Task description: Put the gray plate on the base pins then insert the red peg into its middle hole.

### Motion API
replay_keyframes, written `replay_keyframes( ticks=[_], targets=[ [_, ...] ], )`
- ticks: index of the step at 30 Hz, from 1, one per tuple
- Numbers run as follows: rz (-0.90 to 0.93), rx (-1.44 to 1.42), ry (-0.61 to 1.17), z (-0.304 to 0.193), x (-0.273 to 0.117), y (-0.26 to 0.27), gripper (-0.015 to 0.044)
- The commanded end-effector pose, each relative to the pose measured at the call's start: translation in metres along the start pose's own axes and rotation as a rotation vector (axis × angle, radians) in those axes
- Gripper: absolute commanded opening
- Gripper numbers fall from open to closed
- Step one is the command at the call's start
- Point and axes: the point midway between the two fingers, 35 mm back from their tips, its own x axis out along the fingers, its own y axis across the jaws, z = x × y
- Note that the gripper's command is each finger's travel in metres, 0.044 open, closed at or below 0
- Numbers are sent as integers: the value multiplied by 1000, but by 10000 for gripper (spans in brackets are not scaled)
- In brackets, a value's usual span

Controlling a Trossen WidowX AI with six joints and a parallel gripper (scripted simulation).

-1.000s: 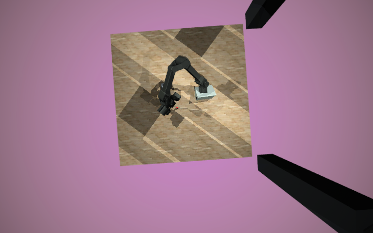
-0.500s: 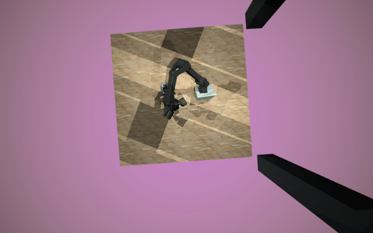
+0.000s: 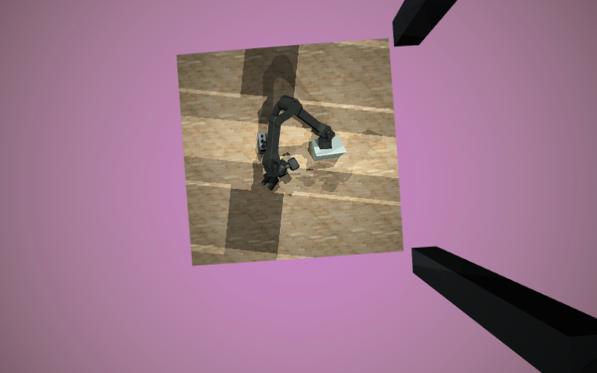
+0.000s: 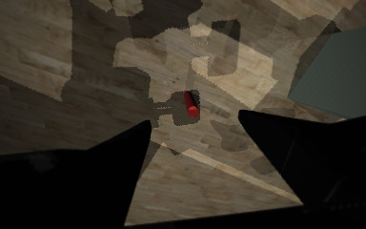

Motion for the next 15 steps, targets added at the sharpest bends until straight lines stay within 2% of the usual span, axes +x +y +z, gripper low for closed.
replay_keyframes(
  ticks=[1,15],
  targets=[
    [-5,-10,-7,0,8,-1,440],
    [-5,-10,-7,0,31,0,440]
  ],
)
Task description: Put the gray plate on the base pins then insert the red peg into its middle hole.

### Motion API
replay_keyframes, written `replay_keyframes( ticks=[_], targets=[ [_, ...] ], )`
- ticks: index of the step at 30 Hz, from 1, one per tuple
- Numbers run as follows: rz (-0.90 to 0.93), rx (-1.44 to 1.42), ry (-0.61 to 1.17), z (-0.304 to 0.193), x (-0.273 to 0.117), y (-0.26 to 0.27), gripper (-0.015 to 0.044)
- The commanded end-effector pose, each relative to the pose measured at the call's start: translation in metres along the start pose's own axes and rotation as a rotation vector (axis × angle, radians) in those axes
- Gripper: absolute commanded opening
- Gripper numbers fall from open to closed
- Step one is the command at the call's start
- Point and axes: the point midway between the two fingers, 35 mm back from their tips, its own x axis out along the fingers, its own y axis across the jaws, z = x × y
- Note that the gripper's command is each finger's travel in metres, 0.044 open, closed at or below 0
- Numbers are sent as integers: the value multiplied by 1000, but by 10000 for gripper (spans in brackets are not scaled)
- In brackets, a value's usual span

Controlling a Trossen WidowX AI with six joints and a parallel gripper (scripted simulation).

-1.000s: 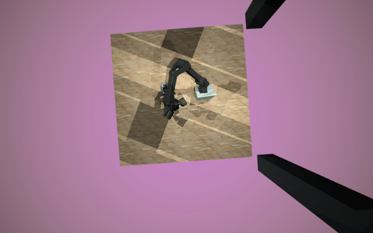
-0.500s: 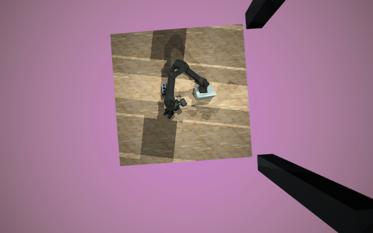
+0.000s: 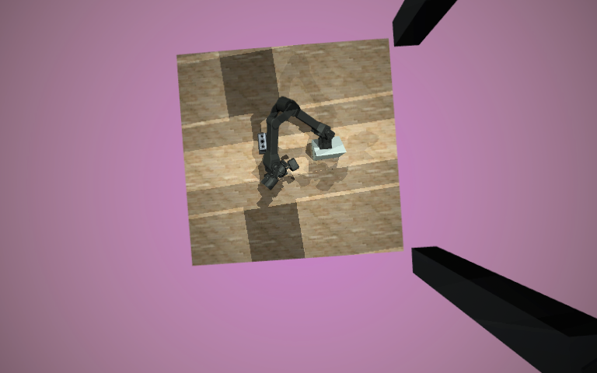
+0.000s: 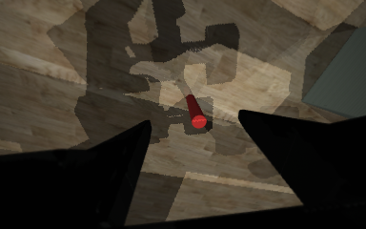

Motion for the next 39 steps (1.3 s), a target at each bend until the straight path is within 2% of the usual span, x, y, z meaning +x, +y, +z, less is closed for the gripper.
replay_keyframes(
  ticks=[1,17,32,39],
  targets=[
    [-7,-12,-7,0,9,-2,440],
    [-8,-11,-10,1,32,-3,440],
    [-8,-11,-10,1,32,-3,46],
    [-8,-11,-10,1,32,-3,0]
  ],
)
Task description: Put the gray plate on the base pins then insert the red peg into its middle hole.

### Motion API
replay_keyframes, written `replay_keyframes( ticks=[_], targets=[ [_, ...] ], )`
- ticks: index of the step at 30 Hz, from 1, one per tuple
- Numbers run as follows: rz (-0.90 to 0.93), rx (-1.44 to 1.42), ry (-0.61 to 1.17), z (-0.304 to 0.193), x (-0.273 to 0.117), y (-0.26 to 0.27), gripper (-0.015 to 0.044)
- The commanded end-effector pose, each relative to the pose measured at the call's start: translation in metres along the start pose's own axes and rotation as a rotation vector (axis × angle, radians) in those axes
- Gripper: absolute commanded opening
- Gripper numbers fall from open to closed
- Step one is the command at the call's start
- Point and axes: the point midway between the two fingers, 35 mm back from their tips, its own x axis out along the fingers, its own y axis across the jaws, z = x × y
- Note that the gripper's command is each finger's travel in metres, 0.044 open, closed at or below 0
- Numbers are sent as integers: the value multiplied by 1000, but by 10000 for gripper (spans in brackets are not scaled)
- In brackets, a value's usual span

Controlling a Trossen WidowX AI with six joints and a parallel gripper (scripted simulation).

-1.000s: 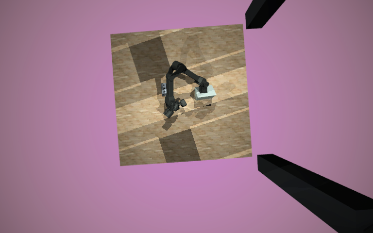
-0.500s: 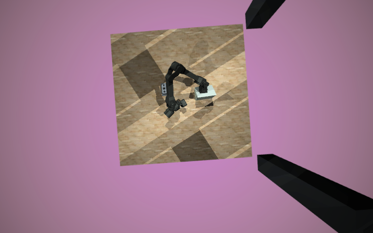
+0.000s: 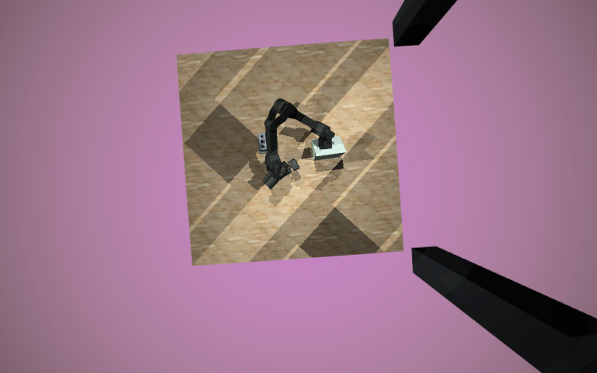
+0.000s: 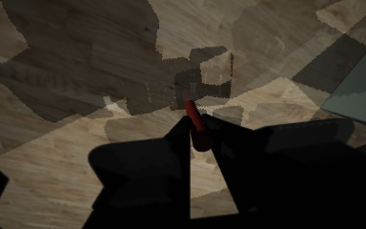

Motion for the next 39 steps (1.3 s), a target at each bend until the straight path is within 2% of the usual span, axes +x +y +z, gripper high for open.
replay_keyframes(
  ticks=[1,7,32,33,39],
  targets=[
    [0,-6,-4,0,0,0,0],
    [1,-7,-3,0,-7,1,0],
    [3,-8,2,-2,-84,5,0],
    [-9,-20,-6,-2,-71,3,0],
    [-5,-21,1,11,-73,9,0]
  ],
)
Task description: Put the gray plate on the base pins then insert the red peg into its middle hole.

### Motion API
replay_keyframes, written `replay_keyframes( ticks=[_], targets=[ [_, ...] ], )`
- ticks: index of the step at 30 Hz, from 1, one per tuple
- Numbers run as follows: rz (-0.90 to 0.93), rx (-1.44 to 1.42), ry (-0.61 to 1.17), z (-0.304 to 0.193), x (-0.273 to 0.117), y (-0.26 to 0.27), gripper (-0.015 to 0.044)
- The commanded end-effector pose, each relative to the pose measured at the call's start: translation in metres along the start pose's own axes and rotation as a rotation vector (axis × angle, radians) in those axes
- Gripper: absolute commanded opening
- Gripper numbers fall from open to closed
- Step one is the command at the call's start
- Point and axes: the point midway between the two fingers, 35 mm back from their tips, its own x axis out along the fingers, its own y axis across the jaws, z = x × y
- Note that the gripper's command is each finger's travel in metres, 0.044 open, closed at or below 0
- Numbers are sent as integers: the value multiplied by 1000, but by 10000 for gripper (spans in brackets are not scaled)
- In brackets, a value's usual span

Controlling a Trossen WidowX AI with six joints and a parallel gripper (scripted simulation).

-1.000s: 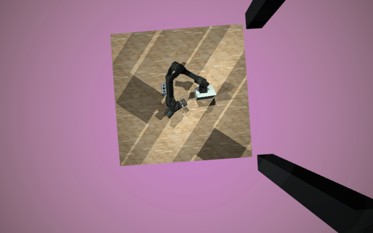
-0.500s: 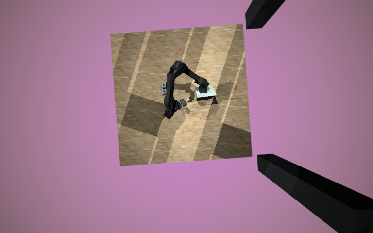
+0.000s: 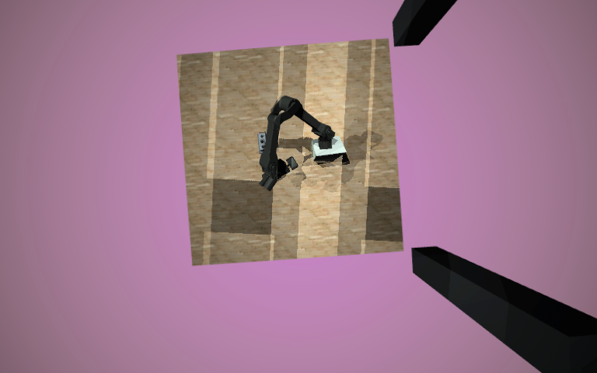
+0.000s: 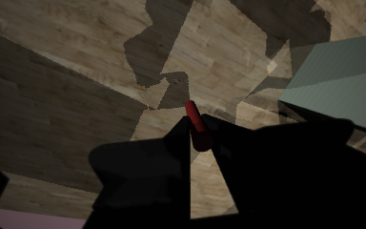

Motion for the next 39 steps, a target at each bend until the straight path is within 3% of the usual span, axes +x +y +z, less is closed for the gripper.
replay_keyframes(
  ticks=[1,39],
  targets=[
    [8,0,2,10,-3,4,0],
    [32,5,26,113,-8,20,0]
  ],
)
